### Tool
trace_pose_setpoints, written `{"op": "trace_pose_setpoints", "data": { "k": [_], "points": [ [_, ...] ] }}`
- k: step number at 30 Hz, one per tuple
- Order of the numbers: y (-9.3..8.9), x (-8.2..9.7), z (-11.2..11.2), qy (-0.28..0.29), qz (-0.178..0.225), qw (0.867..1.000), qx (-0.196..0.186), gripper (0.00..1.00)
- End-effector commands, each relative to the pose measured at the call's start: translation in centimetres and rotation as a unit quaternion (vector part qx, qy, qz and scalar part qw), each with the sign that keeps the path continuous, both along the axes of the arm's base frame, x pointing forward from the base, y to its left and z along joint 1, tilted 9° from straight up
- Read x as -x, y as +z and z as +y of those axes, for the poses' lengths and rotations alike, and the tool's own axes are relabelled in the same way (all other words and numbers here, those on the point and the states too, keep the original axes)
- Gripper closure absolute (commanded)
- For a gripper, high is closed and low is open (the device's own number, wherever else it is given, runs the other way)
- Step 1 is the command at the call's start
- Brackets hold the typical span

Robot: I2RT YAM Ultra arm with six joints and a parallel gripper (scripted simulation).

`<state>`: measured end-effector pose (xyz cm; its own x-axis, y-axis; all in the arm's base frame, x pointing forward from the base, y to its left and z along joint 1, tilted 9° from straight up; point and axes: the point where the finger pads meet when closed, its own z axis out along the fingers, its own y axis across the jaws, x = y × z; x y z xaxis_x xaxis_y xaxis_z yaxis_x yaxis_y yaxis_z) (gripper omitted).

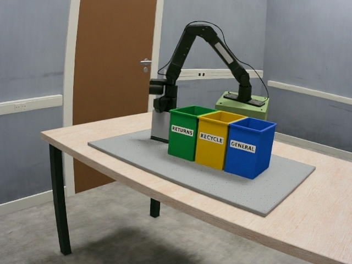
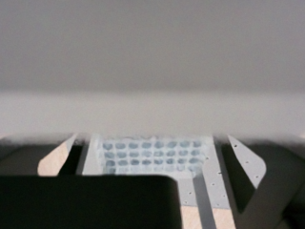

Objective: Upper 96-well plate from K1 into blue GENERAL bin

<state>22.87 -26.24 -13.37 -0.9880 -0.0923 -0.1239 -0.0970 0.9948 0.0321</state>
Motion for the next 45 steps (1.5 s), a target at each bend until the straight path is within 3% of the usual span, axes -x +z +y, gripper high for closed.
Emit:
{"op": "trace_pose_setpoints", "data": {
  "k": [1, 45],
  "points": [
    [1.9, 0.3, 0.1, -0.003, -0.013, 1.0, -0.005, 1.0],
    [9.0, 0.3, -1.5, -0.003, -0.025, 1.0, 0.013, 1.0]
  ]
}}
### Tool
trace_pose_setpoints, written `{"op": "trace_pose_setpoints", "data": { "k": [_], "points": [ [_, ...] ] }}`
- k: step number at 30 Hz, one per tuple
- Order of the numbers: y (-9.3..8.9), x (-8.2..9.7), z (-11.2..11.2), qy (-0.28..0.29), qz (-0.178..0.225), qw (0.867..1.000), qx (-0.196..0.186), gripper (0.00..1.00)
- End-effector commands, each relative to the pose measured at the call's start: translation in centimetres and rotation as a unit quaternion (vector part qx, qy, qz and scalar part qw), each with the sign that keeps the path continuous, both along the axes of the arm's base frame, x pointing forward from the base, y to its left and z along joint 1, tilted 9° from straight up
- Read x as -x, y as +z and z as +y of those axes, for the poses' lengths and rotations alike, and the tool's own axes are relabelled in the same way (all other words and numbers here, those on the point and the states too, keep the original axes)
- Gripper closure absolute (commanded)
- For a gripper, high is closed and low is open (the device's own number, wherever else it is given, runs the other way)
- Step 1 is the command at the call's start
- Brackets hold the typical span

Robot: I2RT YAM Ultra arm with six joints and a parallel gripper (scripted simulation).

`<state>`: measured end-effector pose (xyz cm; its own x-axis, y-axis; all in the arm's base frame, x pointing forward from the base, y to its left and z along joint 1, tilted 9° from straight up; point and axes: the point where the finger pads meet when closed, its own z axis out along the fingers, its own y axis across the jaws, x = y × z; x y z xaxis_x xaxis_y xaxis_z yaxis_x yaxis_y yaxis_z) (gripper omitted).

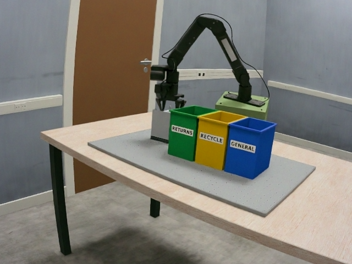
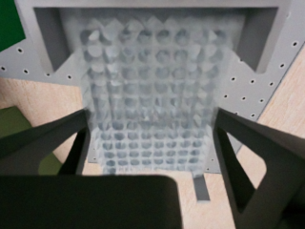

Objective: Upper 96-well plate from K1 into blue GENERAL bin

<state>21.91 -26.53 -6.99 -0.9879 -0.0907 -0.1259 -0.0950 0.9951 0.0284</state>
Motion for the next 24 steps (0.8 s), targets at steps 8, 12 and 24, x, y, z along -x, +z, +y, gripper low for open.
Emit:
{"op": "trace_pose_setpoints", "data": {
  "k": [8, 12, 24],
  "points": [
    [4.0, -0.5, -1.3, -0.001, -0.024, 1.0, 0.011, 1.0],
    [4.6, -0.4, -1.3, -0.001, -0.024, 1.0, 0.011, 1.0],
    [6.3, -0.1, -1.3, -0.001, -0.024, 1.0, 0.011, 1.0]
  ]
}}
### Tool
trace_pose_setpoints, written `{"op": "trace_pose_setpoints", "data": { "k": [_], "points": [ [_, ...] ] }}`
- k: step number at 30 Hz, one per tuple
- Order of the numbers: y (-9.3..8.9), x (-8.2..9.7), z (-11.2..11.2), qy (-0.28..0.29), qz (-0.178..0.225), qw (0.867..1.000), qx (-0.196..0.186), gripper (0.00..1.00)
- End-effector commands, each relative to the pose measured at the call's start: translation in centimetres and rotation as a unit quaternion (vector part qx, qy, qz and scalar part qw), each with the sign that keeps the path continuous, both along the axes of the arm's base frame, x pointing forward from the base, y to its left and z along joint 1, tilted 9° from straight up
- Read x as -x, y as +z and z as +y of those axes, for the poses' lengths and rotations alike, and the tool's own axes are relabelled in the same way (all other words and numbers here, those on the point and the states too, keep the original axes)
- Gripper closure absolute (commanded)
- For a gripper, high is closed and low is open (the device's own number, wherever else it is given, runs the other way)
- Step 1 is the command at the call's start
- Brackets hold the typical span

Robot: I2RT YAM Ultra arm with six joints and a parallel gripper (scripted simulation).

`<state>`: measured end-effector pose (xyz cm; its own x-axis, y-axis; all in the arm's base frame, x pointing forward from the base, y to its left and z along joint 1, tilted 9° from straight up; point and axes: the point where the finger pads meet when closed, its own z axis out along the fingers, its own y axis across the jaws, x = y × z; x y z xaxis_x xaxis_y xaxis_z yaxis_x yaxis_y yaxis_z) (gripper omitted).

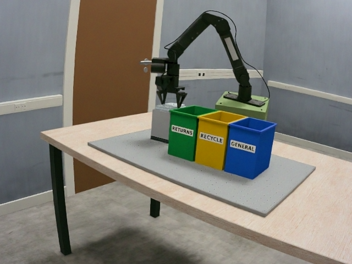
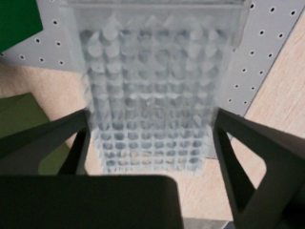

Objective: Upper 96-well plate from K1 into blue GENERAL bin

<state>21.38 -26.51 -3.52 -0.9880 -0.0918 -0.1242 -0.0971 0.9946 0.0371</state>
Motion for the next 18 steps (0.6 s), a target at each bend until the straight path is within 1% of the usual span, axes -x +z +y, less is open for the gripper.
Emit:
{"op": "trace_pose_setpoints", "data": {
  "k": [1, 5, 7, 18],
  "points": [
    [3.0, -0.6, -1.3, -0.003, -0.025, 1.0, 0.016, 1.0],
    [3.7, -0.5, -1.3, -0.003, -0.025, 1.0, 0.016, 1.0],
    [3.7, -0.5, -1.3, -0.003, -0.025, 1.0, 0.016, 1.0],
    [5.5, -0.2, -1.4, -0.003, -0.025, 1.0, 0.016, 1.0]
  ]
}}
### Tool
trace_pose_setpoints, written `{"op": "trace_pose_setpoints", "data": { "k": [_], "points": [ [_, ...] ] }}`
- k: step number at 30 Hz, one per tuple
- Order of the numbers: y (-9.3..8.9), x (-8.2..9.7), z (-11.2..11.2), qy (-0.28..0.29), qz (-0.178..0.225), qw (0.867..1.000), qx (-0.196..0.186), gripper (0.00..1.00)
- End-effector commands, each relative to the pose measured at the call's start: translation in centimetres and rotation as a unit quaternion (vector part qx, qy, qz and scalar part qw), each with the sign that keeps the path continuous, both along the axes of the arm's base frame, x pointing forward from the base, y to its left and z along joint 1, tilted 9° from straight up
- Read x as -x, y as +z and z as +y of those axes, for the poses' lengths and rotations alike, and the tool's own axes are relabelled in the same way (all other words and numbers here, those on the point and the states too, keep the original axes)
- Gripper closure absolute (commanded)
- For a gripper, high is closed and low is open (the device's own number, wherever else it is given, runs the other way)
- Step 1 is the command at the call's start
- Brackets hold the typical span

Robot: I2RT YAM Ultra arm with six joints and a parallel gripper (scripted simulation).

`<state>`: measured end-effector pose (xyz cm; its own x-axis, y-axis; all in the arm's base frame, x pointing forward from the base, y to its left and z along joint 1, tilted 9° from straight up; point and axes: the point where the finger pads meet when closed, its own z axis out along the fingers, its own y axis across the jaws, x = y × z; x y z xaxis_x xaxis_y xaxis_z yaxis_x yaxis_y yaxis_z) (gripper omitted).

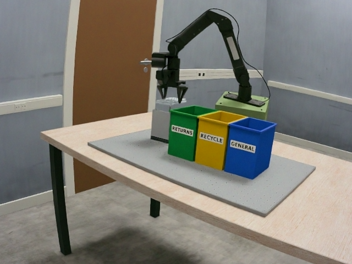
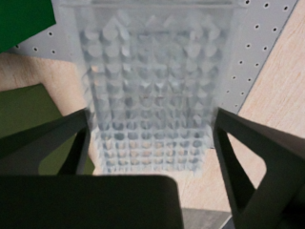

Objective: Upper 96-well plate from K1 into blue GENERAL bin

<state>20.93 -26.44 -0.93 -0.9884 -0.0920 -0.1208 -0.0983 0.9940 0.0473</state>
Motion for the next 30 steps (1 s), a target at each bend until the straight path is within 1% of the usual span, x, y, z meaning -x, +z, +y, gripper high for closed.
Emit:
{"op": "trace_pose_setpoints", "data": {
  "k": [1, 4, 6, 21, 26, 30],
  "points": [
    [3.1, -0.6, -1.4, -0.003, -0.027, 0.999, 0.021, 1.0],
    [3.6, -0.5, -1.4, -0.003, -0.027, 0.999, 0.021, 1.0],
    [3.6, -0.5, -1.4, -0.003, -0.027, 0.999, 0.021, 1.0],
    [6.0, -0.1, -1.5, -0.003, -0.027, 0.999, 0.021, 1.0],
    [6.5, 0.0, -1.5, -0.004, -0.027, 0.999, 0.021, 1.0],
    [6.5, 0.0, -1.5, -0.005, -0.027, 0.999, 0.021, 1.0]
  ]
}}
